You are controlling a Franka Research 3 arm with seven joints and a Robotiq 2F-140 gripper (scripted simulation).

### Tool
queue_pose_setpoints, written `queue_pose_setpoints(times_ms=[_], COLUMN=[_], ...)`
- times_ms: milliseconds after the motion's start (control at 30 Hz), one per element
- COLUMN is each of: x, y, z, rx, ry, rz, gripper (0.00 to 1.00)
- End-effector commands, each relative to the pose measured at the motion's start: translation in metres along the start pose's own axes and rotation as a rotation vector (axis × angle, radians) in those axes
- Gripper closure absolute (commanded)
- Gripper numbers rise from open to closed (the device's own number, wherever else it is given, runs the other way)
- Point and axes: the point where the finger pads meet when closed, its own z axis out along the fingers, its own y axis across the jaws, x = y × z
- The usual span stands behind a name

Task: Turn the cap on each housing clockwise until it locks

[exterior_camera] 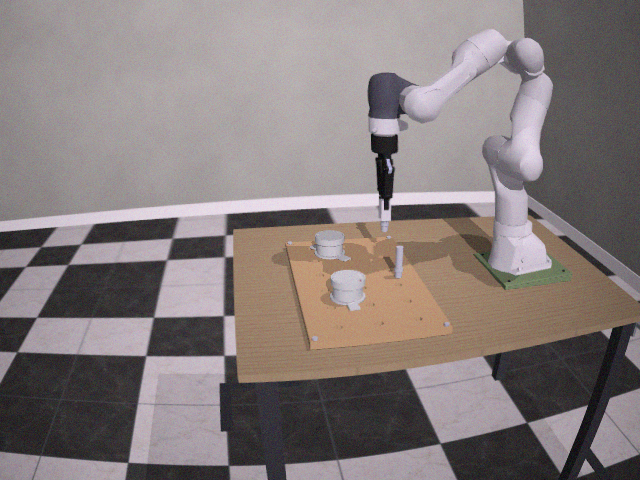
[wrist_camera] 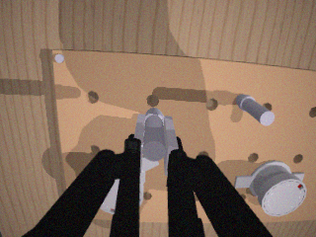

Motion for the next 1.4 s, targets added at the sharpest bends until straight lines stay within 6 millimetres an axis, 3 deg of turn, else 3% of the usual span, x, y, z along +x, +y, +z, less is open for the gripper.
queue_pose_setpoints(times_ms=[0, 1367], x=[-0.005, -0.006], y=[-0.001, -0.001], z=[0.005, 0.063], rx=[0.004, 0.004], ry=[-0.013, -0.013], rz=[-0.012, -0.012], gripper=[0.9, 0.9])
